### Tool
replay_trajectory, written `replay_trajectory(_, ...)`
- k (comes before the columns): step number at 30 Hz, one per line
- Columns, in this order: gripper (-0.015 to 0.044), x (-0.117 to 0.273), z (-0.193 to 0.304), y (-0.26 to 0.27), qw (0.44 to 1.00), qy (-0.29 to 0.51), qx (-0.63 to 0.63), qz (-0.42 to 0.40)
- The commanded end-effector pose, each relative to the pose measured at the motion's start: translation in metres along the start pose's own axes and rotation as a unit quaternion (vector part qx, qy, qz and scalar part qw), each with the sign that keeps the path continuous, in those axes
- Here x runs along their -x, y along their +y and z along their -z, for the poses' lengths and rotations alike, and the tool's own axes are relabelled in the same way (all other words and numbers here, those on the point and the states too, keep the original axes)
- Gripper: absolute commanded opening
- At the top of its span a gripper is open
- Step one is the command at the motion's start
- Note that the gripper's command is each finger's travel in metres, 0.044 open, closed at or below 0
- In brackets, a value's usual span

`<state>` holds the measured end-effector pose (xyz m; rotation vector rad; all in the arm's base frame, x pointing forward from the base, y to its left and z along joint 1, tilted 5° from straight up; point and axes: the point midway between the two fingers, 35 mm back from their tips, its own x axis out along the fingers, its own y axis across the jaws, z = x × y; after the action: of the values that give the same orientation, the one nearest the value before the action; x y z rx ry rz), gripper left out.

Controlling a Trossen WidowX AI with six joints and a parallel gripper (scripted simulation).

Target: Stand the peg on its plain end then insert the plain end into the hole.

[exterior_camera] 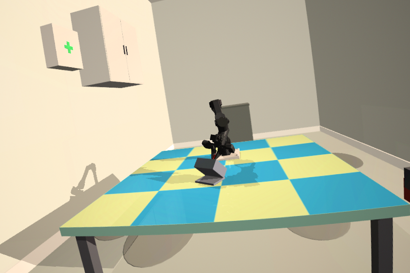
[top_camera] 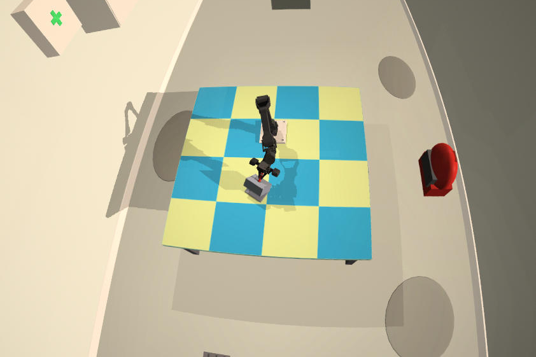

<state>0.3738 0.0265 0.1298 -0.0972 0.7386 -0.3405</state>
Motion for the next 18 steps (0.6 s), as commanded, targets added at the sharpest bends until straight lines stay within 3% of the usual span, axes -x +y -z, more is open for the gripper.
replay_trajectory(1,0.0000,-0.0018,0.0004,0.0006,1.000,0.001,0.002,-0.002)
replay_trajectory(15,0.0000,-0.0023,0.0003,-0.0001,1.000,0.001,0.000,0.000)
replay_trajectory(18,0.0079,-0.0023,0.0003,-0.0001,1.000,0.001,0.000,0.000)
